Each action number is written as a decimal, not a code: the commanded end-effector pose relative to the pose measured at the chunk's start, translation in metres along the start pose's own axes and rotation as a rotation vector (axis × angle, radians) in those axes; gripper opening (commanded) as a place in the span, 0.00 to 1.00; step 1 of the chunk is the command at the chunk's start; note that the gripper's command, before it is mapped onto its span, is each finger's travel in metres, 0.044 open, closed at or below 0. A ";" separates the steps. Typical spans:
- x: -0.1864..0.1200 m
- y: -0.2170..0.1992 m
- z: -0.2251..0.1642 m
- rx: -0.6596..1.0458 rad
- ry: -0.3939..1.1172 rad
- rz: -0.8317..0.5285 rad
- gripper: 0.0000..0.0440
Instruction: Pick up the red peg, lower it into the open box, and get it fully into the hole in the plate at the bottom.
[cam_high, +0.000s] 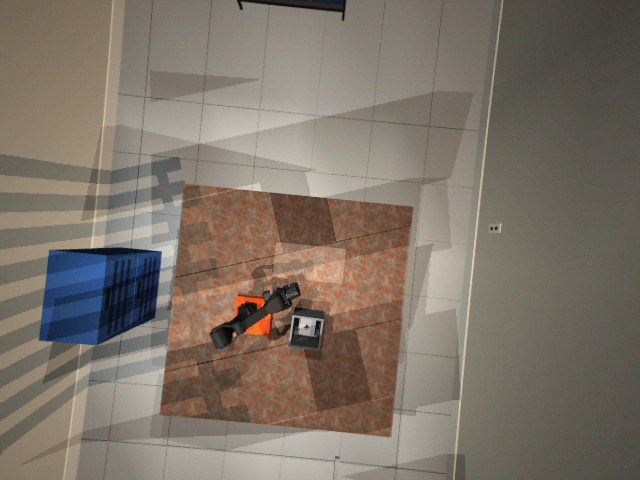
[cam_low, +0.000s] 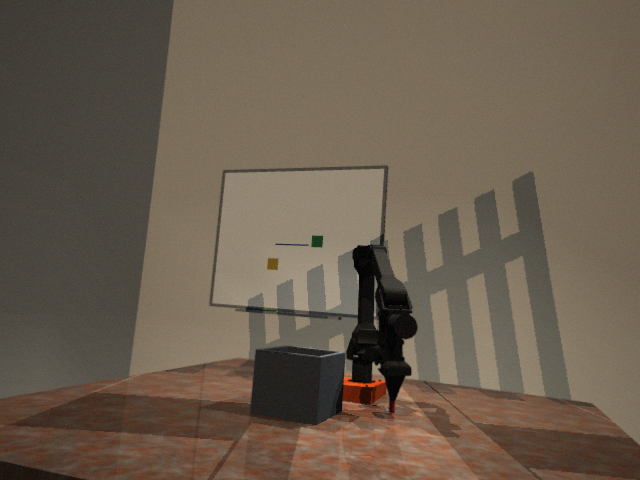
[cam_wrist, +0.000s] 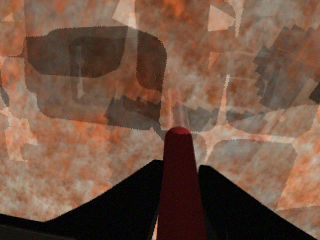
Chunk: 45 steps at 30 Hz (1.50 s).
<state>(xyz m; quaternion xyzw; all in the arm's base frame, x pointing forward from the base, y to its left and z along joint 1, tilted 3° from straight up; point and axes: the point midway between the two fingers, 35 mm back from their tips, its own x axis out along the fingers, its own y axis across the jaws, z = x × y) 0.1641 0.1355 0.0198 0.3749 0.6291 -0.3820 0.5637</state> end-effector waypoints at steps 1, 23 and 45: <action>0.001 0.003 -0.001 -0.013 0.010 0.004 0.04; -0.079 0.040 -0.007 0.008 0.119 0.257 0.00; -0.176 0.051 0.065 0.049 -0.035 0.433 0.00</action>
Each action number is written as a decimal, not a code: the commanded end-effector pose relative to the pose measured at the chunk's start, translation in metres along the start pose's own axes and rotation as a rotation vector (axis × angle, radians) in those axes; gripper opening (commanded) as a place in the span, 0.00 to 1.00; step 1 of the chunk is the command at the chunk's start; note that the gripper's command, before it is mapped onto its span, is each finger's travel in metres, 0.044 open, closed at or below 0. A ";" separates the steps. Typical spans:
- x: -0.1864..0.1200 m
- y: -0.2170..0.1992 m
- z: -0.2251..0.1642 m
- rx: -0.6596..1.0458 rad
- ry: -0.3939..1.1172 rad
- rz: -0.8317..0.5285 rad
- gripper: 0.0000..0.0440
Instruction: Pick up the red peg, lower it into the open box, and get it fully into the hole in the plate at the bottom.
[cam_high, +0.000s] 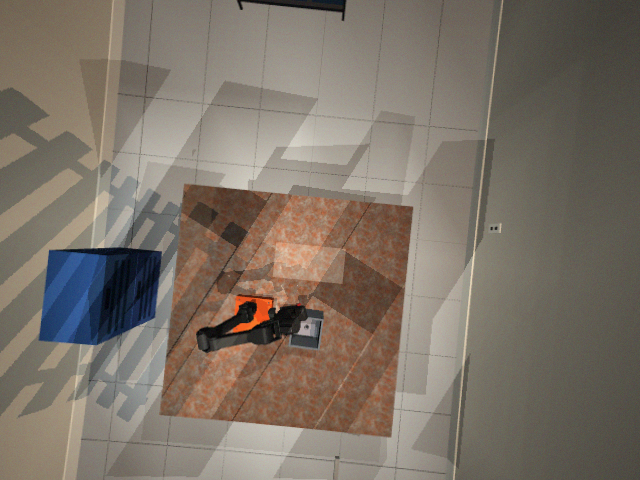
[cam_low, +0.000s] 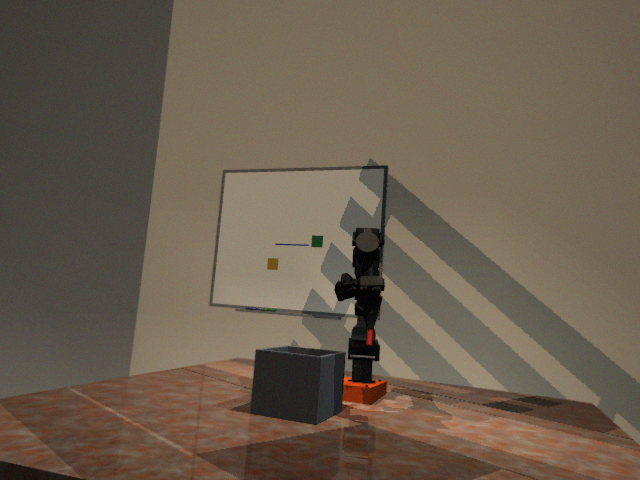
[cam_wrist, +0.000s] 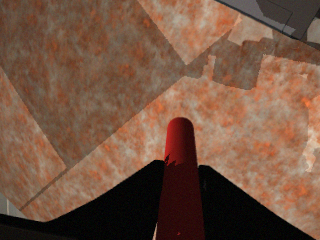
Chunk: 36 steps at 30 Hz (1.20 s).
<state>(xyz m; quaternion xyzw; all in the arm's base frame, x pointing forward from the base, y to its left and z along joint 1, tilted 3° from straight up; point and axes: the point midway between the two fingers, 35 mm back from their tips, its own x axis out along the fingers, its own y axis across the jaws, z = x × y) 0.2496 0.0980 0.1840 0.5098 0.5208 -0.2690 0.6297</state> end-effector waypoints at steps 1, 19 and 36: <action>-0.005 0.001 0.011 0.006 -0.028 -0.001 0.00; -0.009 -0.003 0.079 0.085 -0.117 -0.090 0.00; 0.009 -0.007 0.125 0.121 -0.107 -0.167 0.00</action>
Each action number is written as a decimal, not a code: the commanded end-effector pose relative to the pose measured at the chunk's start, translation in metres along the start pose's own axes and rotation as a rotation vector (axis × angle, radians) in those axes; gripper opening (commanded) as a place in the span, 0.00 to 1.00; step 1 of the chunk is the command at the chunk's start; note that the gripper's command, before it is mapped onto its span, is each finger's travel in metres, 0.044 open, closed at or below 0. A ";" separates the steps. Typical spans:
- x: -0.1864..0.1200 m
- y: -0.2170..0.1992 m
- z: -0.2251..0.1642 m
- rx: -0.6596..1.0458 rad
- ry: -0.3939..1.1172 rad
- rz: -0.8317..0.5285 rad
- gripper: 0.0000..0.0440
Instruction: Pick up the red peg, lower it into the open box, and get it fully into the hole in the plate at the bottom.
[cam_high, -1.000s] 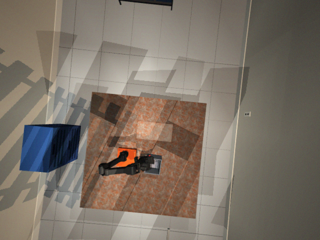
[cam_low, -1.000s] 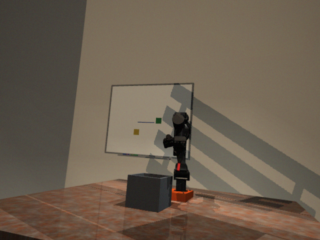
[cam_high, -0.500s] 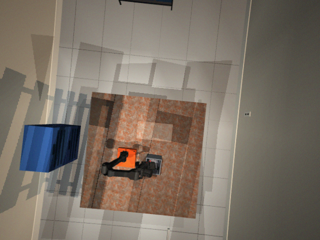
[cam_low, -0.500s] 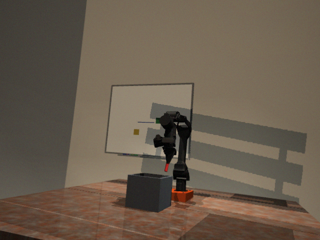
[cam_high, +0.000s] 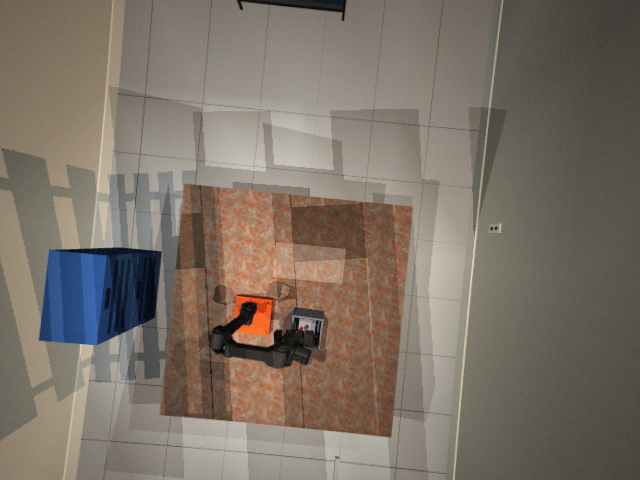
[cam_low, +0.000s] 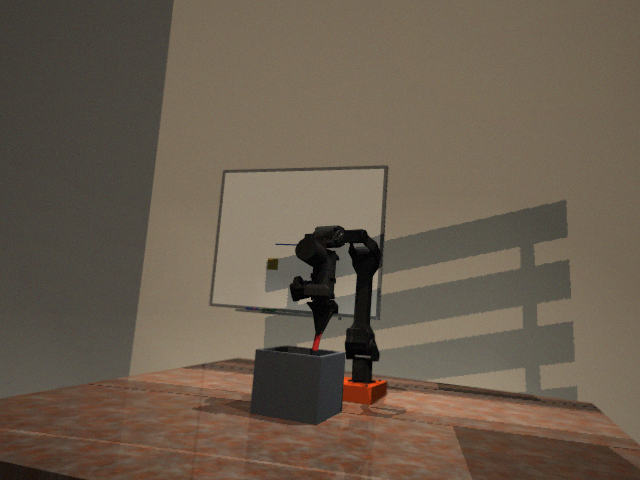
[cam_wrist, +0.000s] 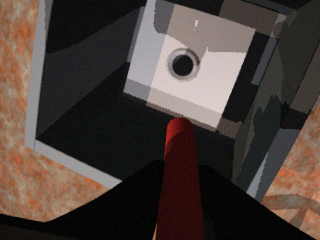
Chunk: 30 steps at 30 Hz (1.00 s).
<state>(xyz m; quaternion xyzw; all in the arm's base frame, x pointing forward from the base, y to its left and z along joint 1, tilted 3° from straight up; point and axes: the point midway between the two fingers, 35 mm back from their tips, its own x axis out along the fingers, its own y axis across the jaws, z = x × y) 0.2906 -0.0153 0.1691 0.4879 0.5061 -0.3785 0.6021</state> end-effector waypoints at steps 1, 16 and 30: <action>0.007 0.002 0.005 -0.001 0.007 -0.011 0.00; 0.052 0.003 0.024 -0.002 0.054 -0.055 0.00; 0.091 0.006 0.031 -0.046 0.082 -0.073 0.00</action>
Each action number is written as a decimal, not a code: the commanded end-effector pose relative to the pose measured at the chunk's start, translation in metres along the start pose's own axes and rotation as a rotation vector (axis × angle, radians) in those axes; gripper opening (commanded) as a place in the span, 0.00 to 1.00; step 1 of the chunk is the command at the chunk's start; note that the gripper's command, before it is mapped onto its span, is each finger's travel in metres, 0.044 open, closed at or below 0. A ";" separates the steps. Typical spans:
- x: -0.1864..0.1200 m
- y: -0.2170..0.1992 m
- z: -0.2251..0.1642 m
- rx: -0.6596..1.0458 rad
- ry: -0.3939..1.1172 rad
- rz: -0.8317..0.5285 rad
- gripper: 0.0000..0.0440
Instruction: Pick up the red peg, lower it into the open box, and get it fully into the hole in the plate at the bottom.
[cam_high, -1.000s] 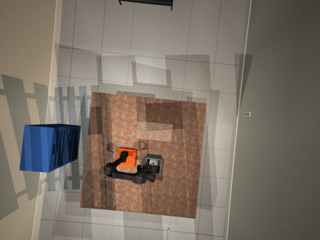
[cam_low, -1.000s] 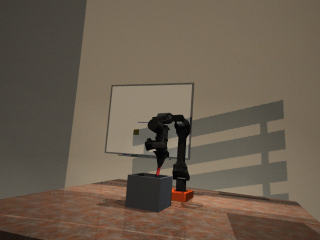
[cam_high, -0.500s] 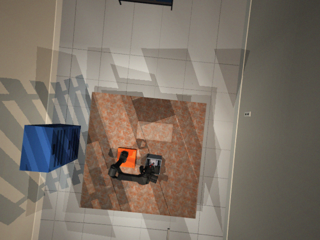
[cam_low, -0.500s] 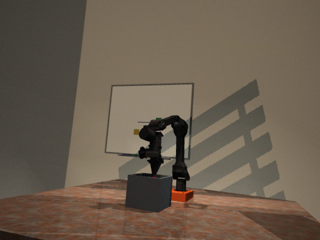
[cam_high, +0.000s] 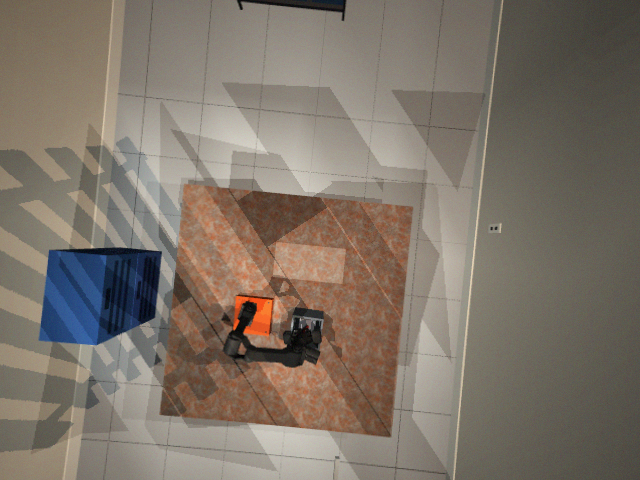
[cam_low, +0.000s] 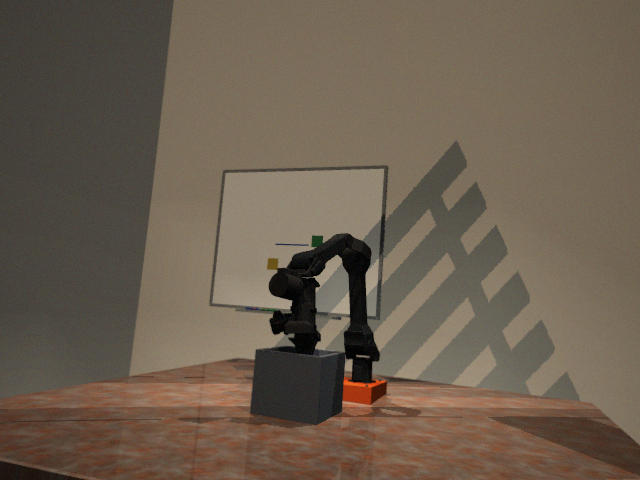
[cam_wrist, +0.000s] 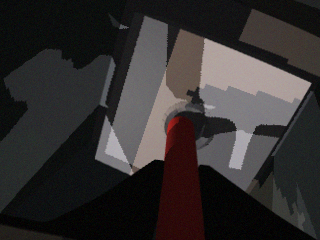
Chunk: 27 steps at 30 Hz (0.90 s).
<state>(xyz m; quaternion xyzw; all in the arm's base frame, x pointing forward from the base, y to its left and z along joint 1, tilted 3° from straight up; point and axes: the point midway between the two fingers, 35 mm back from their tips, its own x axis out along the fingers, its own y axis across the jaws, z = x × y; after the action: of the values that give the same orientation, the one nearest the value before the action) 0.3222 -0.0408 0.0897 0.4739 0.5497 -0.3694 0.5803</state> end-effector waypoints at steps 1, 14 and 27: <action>0.010 -0.001 0.000 -0.012 0.008 -0.014 0.04; 0.028 -0.005 -0.001 -0.046 0.041 -0.058 0.24; 0.000 0.013 0.005 -0.013 0.135 0.020 0.33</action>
<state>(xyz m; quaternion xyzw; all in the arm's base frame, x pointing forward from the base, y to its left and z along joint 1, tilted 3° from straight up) 0.3333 -0.0421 0.0871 0.4931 0.5843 -0.3345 0.5510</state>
